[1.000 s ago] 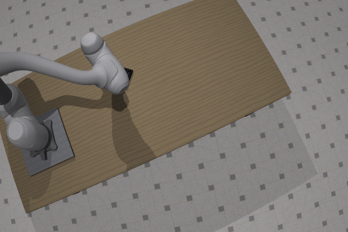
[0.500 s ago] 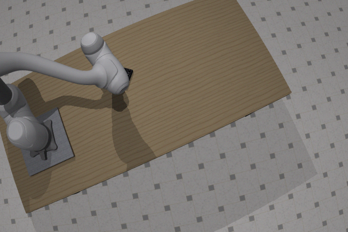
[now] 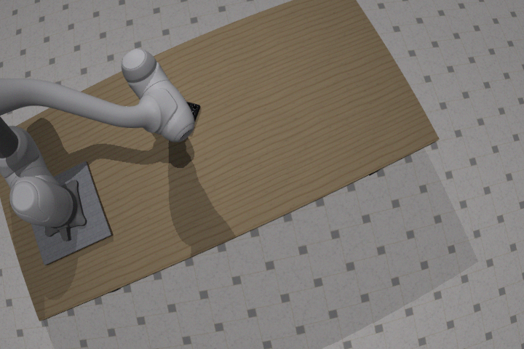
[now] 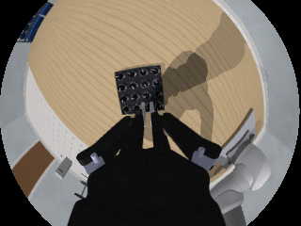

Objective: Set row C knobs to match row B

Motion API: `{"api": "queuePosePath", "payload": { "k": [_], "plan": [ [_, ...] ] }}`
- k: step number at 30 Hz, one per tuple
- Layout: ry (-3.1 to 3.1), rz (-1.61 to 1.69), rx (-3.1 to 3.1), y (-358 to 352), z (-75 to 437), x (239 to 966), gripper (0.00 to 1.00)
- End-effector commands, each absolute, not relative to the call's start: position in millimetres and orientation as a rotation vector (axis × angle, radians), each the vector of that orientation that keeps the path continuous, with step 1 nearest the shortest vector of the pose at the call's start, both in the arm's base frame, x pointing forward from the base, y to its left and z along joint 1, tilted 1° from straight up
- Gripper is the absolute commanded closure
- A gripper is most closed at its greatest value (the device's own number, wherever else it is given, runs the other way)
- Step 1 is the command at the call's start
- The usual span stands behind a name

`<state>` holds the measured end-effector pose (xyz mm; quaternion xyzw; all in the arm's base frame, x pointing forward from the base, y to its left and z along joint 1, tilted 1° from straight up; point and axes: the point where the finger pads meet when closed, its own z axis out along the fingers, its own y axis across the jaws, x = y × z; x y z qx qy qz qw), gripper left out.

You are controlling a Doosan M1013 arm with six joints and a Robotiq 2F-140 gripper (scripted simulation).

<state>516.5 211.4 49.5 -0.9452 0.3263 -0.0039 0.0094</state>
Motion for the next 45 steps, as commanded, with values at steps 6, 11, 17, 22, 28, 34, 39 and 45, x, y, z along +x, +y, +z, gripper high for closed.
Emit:
{"api": "queuePosePath", "payload": {
  "k": [6,11,17,22,28,34,39,45],
  "plan": [
    [1.019,-0.012,-2.952,211.4,49.6,516.5,0.95],
    [1.019,-0.012,-2.952,211.4,49.6,516.5,0.95],
    [1.017,-0.012,-2.952,211.4,49.6,516.5,0.95],
    [1.005,-0.012,-2.957,211.4,49.6,516.5,0.95],
    [0.966,-0.013,-2.970,211.4,49.6,516.5,0.95],
    [0.921,-0.013,-2.984,211.4,49.6,516.5,0.95],
    [0.841,-0.014,-3.008,211.4,49.6,516.5,0.95],
    [0.708,-0.015,-3.042,211.4,49.6,516.5,0.95]
  ]
}}
